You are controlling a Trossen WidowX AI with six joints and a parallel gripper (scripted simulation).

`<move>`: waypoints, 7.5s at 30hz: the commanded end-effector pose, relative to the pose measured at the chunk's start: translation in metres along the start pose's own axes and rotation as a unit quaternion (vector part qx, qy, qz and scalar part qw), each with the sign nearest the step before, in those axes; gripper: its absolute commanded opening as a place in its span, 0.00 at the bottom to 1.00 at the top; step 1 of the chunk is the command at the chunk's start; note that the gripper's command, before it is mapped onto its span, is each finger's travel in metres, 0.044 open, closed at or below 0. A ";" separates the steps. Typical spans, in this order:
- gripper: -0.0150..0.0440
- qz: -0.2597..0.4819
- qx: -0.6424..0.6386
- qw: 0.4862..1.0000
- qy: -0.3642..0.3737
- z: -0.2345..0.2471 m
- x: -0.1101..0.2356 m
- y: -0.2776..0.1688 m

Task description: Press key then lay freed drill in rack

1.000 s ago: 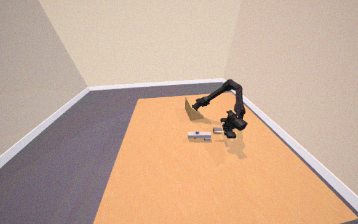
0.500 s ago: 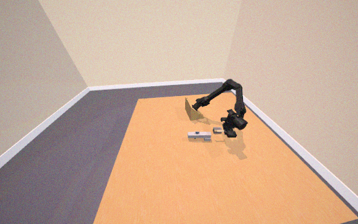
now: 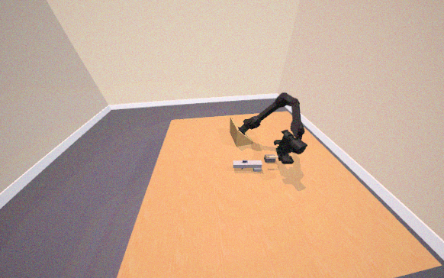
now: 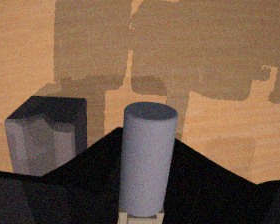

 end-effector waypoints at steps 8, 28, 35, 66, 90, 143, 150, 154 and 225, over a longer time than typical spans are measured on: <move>0.25 0.000 -0.002 1.000 0.001 0.019 -0.001 0.006; 0.25 -0.001 -0.002 1.000 0.002 0.050 -0.006 0.015; 0.25 -0.001 -0.002 1.000 0.002 0.049 -0.018 0.016; 0.25 -0.002 -0.002 1.000 0.002 0.049 -0.052 0.016; 0.25 -0.002 -0.002 1.000 0.002 0.051 -0.061 0.013; 0.25 -0.002 -0.002 1.000 0.002 0.051 -0.061 0.013; 0.25 -0.002 -0.002 1.000 0.002 0.051 -0.061 0.013; 0.25 -0.002 -0.002 1.000 0.002 0.051 -0.061 0.013; 0.25 -0.002 -0.002 1.000 0.002 0.051 -0.061 0.013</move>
Point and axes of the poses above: the point midway between the two fingers, 35 mm back from their tips, its own x axis back along the fingers, its own z axis across the jaws, y = z × x, the point moved 9 cm from there along x, back along the fingers, and after that the axes turned 6 degrees about x, right-handed, at the moved point
